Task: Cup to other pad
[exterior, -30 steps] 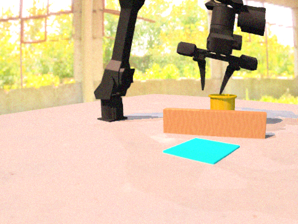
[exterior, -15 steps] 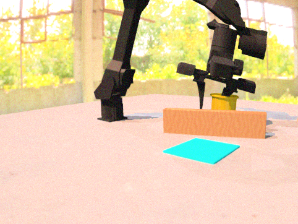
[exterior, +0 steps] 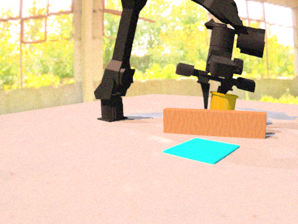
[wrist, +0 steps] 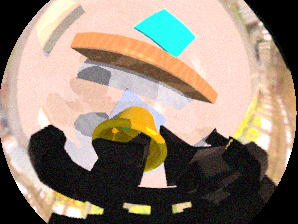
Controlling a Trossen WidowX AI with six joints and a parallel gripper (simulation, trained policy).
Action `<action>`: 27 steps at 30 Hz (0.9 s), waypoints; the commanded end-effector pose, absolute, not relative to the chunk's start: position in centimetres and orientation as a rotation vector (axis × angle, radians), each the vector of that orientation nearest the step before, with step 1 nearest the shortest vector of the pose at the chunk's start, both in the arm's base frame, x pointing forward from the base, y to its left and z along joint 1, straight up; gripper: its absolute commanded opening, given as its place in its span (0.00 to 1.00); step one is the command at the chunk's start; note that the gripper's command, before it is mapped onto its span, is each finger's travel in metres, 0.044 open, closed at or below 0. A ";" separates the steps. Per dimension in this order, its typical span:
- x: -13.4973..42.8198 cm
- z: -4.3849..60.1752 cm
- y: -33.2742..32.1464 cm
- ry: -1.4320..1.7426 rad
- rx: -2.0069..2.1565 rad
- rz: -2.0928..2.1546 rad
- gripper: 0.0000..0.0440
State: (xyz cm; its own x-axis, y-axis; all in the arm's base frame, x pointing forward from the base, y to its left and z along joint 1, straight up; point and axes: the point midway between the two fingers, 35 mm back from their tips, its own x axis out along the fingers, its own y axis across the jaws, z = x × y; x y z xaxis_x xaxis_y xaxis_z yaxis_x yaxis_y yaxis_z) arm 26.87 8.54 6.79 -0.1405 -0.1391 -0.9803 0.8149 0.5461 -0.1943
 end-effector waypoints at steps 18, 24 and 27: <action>28.3 13.6 6.8 1.351 0.822 -0.955 0.00; 29.2 15.0 6.0 1.301 0.882 -0.964 0.00; 29.7 15.5 5.4 1.274 0.910 -0.968 0.00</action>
